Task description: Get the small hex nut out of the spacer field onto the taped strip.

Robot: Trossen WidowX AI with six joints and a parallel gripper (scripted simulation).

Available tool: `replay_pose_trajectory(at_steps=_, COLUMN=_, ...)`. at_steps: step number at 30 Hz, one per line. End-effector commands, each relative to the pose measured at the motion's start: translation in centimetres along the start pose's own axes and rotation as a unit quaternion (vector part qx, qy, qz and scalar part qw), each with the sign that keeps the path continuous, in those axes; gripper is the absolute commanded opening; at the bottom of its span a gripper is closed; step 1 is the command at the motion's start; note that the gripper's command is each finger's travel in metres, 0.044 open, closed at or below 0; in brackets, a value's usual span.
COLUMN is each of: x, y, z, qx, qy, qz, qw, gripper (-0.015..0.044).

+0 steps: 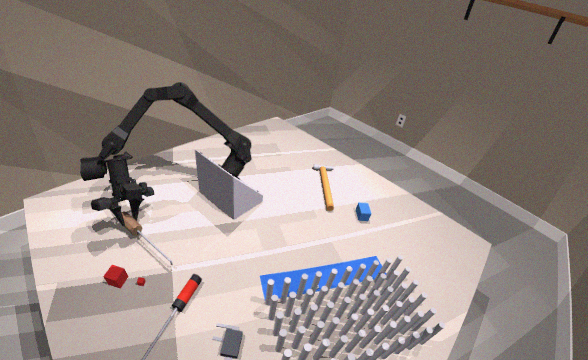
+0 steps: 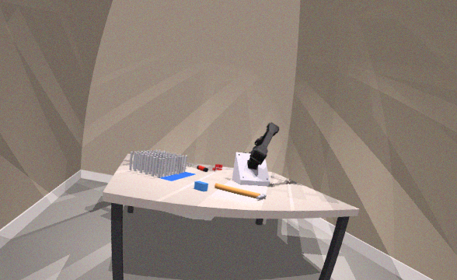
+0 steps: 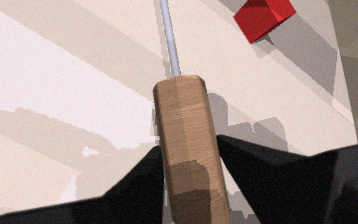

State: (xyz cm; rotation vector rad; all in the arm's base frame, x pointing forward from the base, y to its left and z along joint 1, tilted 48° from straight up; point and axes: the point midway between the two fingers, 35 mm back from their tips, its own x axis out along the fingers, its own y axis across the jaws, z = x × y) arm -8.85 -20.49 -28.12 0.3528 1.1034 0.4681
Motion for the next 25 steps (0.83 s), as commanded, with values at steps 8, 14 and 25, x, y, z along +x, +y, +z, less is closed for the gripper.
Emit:
replay_pose_trajectory(at_steps=8, x=1.15, y=0.70, z=-0.13, qx=-0.001, qy=-0.002, qz=0.003, qw=1.000, gripper=0.0000)
replay_pose_trajectory(at_steps=14, x=0.80, y=0.41, z=-0.17, qx=0.000, qy=-0.001, qz=0.001, qw=1.000, gripper=0.0157)
replay_pose_trajectory(at_steps=25, x=0.80, y=0.41, z=-0.17, qx=0.000, qy=-0.001, qz=0.001, qw=1.000, gripper=0.0440)
